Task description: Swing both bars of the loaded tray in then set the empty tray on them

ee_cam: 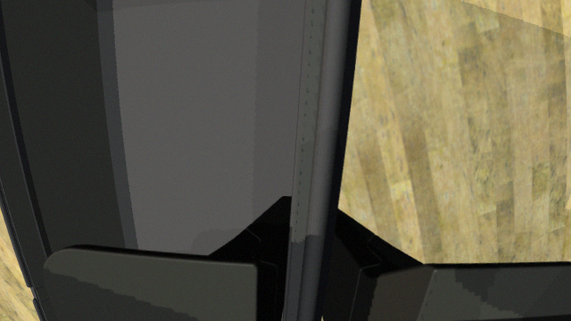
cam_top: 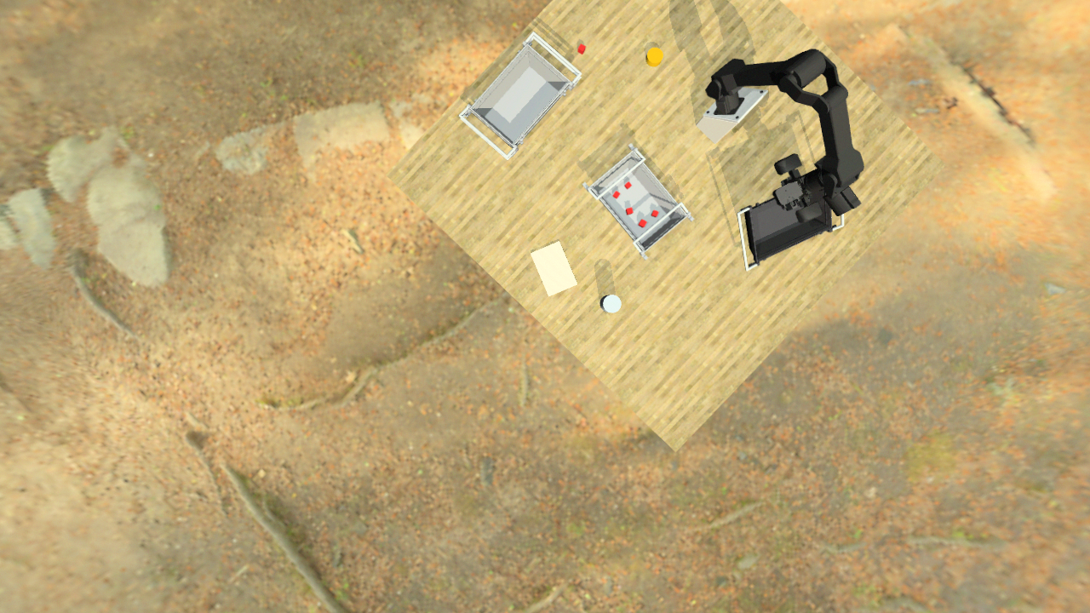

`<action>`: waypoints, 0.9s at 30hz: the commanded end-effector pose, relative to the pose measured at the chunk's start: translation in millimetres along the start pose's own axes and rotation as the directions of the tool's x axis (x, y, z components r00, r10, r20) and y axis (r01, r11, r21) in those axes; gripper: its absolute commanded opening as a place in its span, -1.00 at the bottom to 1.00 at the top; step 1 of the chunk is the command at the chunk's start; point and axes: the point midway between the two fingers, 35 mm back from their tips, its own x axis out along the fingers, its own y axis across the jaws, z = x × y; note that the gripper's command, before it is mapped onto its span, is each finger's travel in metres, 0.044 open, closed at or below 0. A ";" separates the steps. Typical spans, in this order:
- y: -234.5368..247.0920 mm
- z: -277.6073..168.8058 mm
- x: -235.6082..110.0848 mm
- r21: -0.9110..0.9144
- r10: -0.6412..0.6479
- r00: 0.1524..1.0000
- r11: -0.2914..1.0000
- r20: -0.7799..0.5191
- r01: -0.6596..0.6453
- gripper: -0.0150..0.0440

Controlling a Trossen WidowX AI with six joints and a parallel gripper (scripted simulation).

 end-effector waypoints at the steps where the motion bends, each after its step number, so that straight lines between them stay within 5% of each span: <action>1: 1.0 -0.9 -9.4 0.004 0.007 1.000 1.000 -0.001 -0.007 -0.49; 27: 22.1 -4.3 -105.5 0.003 0.009 1.000 1.000 -0.002 -0.009 -0.49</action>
